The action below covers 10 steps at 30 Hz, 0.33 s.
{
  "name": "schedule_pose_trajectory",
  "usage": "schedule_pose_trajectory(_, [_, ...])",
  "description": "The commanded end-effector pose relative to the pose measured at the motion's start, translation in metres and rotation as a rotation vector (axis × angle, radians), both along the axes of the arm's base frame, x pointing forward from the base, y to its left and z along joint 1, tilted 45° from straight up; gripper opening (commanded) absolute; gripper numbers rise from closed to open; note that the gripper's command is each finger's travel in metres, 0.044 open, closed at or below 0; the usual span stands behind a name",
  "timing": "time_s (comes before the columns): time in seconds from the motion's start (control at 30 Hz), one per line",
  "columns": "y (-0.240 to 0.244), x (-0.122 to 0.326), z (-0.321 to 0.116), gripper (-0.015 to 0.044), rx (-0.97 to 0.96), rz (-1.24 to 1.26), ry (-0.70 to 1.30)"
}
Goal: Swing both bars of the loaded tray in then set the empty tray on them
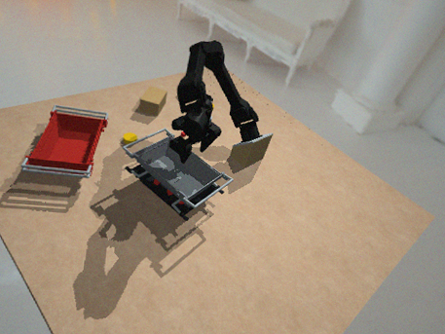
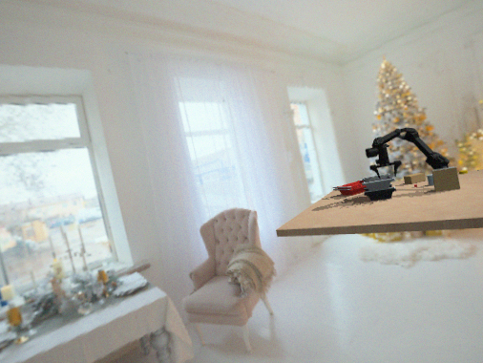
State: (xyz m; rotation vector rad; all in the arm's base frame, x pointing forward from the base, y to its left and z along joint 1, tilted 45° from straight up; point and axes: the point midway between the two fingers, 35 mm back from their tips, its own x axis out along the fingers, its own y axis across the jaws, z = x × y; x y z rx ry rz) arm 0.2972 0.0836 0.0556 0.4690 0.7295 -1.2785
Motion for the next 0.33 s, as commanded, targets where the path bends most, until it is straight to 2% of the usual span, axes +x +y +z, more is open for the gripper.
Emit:
schedule_pose_trajectory(0.0, [0.015,-0.002,0.014,0.0440,0.005,-0.003,-0.002])
schedule_pose_trajectory(0.3, [0.045,-0.012,0.048,0.0440,0.001,-0.004,0.001])
